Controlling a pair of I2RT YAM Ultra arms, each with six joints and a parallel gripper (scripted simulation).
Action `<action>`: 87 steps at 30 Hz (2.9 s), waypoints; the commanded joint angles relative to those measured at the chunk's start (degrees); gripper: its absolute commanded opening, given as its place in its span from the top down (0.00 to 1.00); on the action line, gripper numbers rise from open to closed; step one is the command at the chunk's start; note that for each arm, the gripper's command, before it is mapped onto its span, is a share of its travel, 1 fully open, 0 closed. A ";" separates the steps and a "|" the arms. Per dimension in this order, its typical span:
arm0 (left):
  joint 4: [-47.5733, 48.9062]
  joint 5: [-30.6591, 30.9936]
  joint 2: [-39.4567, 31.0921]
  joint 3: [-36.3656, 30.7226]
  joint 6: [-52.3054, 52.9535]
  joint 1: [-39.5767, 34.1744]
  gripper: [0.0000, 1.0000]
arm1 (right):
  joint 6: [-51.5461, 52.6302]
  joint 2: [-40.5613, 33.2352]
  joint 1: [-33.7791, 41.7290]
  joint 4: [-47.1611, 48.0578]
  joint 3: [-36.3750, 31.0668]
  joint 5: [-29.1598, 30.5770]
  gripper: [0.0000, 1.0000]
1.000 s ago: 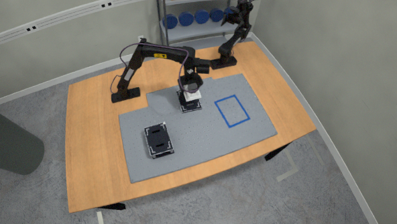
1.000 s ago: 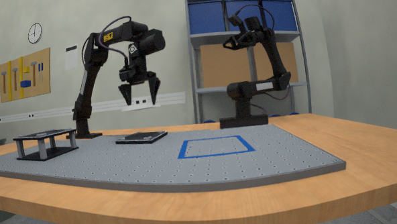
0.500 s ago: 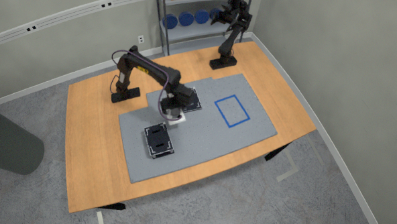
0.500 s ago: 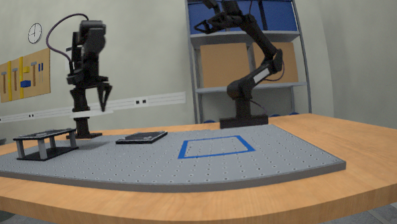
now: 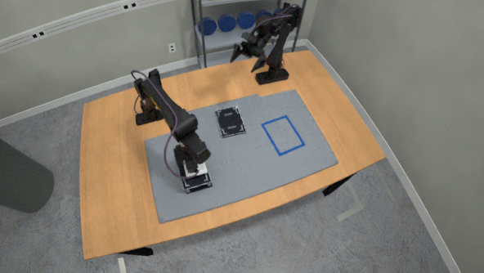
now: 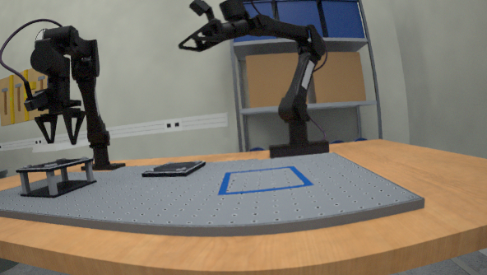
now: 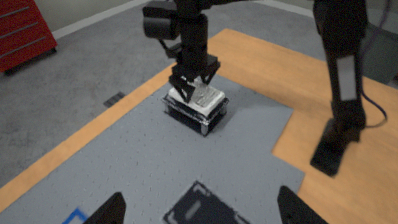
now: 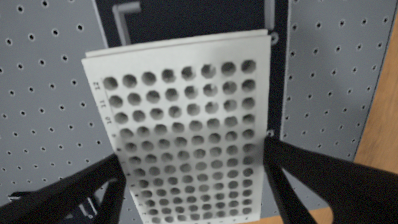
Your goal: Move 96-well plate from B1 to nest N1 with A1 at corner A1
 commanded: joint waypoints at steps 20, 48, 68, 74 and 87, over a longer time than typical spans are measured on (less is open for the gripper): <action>19.55 -1.07 19.51 -2.74 -0.44 0.79 0.00 | -2.99 1.26 -1.93 -0.04 2.73 -0.43 0.21; 19.56 -0.58 19.54 -2.72 -0.18 0.47 0.00 | -3.51 0.38 -2.37 2.72 -0.13 -0.51 0.21; 19.56 -0.58 19.54 -2.72 -0.18 0.47 0.00 | -3.54 0.30 -2.46 2.11 0.72 -0.35 0.21; 19.56 -0.58 19.54 -2.72 -0.18 0.47 0.00 | -3.54 0.29 -2.46 -1.06 3.12 -0.35 0.21; 19.56 -0.58 19.54 -2.72 -0.18 0.47 0.00 | -3.49 1.27 -2.70 -2.00 5.50 -0.28 0.21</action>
